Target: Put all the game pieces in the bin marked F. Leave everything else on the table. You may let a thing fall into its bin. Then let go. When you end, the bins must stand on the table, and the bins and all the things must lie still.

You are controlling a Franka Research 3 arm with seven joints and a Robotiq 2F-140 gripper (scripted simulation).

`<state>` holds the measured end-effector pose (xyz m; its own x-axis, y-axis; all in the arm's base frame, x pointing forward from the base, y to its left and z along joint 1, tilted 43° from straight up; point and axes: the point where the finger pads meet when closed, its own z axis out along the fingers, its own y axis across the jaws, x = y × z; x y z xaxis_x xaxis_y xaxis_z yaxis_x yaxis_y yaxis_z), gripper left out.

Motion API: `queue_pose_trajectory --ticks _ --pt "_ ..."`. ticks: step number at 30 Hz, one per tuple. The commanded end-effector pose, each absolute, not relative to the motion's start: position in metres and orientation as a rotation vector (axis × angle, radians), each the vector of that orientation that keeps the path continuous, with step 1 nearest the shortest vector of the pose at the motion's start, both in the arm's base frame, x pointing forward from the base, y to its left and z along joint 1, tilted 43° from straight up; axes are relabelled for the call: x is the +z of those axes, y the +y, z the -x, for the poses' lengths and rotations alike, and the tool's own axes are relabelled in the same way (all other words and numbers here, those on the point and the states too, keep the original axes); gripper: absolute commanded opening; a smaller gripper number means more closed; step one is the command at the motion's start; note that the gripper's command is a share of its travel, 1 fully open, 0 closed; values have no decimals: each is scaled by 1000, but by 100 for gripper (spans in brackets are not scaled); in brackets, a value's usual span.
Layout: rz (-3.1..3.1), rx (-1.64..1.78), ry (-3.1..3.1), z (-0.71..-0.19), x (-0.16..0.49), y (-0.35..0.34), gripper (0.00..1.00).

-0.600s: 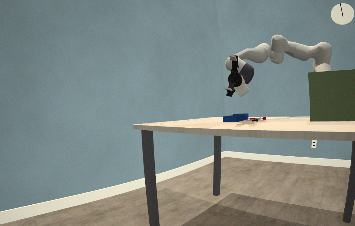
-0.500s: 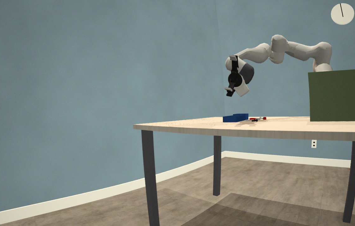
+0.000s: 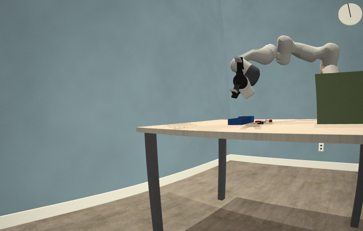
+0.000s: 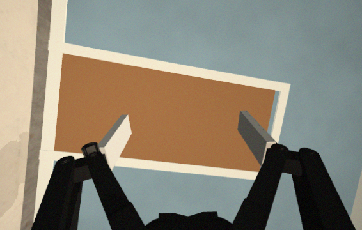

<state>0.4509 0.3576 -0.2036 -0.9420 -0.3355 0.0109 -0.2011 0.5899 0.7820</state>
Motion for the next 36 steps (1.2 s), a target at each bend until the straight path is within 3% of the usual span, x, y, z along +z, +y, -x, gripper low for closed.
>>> queue_pose_trajectory --ticks 1,36 --pt "-452 -1277 -2658 -451 -215 346 5" --pt "-1621 -1014 -2205 -387 -126 293 5"
